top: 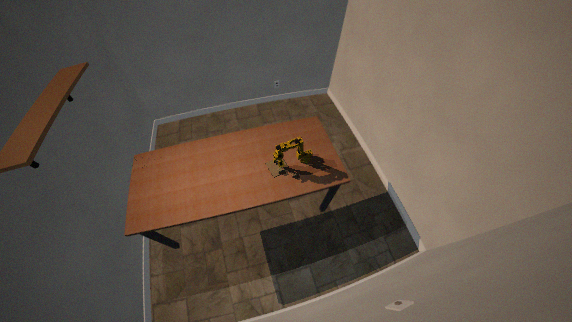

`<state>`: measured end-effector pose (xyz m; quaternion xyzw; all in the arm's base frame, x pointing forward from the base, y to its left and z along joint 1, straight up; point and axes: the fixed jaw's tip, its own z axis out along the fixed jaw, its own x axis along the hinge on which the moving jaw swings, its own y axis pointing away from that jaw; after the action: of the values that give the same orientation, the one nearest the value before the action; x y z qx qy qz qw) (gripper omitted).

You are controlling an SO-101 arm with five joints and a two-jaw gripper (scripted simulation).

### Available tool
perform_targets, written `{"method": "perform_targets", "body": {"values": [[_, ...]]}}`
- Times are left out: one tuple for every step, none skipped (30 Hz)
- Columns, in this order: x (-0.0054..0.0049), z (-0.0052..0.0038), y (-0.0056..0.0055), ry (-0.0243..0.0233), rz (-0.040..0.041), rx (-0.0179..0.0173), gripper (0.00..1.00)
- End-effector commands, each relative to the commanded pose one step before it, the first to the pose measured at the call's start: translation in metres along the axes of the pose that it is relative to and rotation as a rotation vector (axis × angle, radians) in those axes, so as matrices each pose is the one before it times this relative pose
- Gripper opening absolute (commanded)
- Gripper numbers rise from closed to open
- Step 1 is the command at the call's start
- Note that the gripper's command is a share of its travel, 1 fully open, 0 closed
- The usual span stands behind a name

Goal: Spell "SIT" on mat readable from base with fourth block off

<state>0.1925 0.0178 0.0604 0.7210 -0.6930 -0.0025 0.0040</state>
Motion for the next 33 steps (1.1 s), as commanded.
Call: {"method": "perform_targets", "body": {"values": [[-0.00216, -0.011017, -0.00644, -0.00457, -0.04003, 0.07518, 0.00], [-0.00016, 0.000016, 0.00005, -0.00006, -0.00528, 0.00000, 0.00], [-0.00013, 0.000013, 0.00004, -0.00005, -0.00432, 0.00000, 0.00], [-0.00010, 0.000010, 0.00003, -0.00004, -0.00343, 0.00000, 0.00], [-0.00008, 0.000008, 0.00003, -0.00003, -0.00263, 0.00000, 0.00], [-0.00006, 0.000006, 0.00002, -0.00002, -0.00192, 0.00000, 0.00], [-0.00004, 0.000004, 0.00001, -0.00002, -0.00132, 0.00000, 0.00], [-0.00002, 0.000002, 0.00001, -0.00001, -0.00081, 0.00000, 0.00], [-0.00001, 0.000001, 0.00000, -0.00001, -0.00043, 0.00000, 0.00], [0.00000, 0.000000, 0.00000, 0.00000, -0.00016, 0.00000, 0.00], [0.00000, 0.000000, 0.00000, 0.00000, -0.00002, 0.00000, 0.00], [0.00000, 0.000000, 0.00000, 0.00000, 0.00000, 0.00000, 0.00], [0.00000, 0.000000, 0.00000, 0.00000, 0.00000, 0.00000, 0.00], [-0.00143, 0.000109, -0.00015, -0.00052, -0.01772, 0.00499, 0.00], [0.00000, 0.000000, 0.00000, 0.00000, 0.00000, 0.00000, 0.00], [0.00000, 0.000000, 0.00000, 0.00000, 0.00000, 0.00000, 0.00], [0.00000, 0.000000, 0.00000, 0.00000, 0.00000, 0.00000, 0.00], [0.00000, 0.000000, 0.00000, 0.00000, 0.00000, 0.00000, 0.00], [0.00000, 0.000000, 0.00000, 0.00000, 0.00000, 0.00000, 0.00], [0.00000, 0.000000, 0.00000, 0.00000, 0.00000, 0.00000, 0.00], [0.00000, 0.000000, 0.00000, 0.00000, 0.00000, 0.00000, 0.00], [0.00000, 0.000000, 0.00000, 0.00000, 0.00000, 0.00000, 0.00], [0.00000, 0.000000, 0.00000, 0.00000, 0.00000, 0.00000, 0.00], [0.00000, 0.000000, 0.00000, 0.00000, 0.00000, 0.00000, 0.00], [0.00000, 0.000000, 0.00000, 0.00000, 0.00000, 0.00000, 0.00], [0.00000, 0.000000, 0.00000, 0.00000, 0.00000, 0.00000, 0.00], [0.00000, 0.000000, 0.00000, 0.00000, 0.00000, 0.00000, 0.00], [0.00000, 0.000000, 0.00000, 0.00000, 0.00000, 0.00000, 0.00], [0.00000, 0.000000, 0.00000, 0.00000, 0.00000, 0.00000, 0.00], [0.00000, 0.000000, 0.00000, 0.00000, 0.00000, 0.00000, 0.00], [0.00000, 0.000016, 0.00000, 0.00000, 0.00001, 0.00000, 0.00], [0.00000, 0.000100, 0.00000, 0.00000, 0.00005, 0.00000, 0.00], [-0.00001, 0.000233, -0.00001, 0.00000, 0.00012, 0.00000, 0.00]]}}
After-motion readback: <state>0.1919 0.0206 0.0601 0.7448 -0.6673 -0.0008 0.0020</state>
